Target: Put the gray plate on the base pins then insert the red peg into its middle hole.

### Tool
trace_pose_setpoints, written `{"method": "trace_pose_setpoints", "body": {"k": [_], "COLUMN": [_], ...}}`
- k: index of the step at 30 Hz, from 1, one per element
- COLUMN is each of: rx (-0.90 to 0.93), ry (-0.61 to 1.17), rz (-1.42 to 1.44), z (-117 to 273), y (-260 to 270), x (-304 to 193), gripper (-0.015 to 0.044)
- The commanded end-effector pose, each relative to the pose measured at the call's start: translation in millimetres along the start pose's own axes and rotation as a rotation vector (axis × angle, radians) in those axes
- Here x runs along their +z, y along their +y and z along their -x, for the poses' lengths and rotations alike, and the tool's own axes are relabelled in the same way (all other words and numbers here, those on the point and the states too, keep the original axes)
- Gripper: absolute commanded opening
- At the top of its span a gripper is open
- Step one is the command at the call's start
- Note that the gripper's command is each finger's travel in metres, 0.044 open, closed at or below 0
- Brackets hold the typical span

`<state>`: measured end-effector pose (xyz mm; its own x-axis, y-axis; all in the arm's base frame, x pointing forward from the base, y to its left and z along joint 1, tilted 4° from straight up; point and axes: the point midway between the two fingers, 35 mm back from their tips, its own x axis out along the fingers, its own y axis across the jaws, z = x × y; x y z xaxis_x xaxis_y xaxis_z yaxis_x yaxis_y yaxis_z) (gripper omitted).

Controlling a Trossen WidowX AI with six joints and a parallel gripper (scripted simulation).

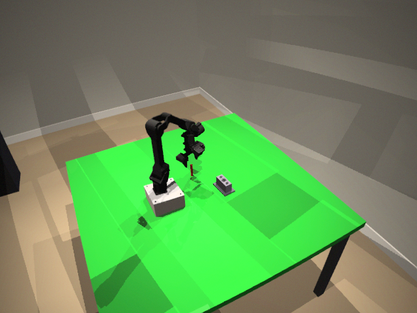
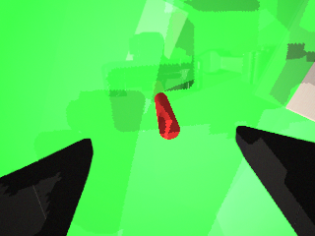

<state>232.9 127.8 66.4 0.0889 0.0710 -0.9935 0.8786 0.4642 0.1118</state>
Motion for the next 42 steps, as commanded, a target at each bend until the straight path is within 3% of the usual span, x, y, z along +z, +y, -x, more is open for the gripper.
{"method": "trace_pose_setpoints", "body": {"k": [1,27,42], "rx": [-0.011,-0.011,-0.011], "ry": [-0.004,-0.004,-0.004], "rz": [-0.003,-0.003,-0.003], "z": [-8,-48,-48], "y": [-3,-5,-5], "x": [1,2,2], "gripper": [0.044,0.044,0.0046]}}
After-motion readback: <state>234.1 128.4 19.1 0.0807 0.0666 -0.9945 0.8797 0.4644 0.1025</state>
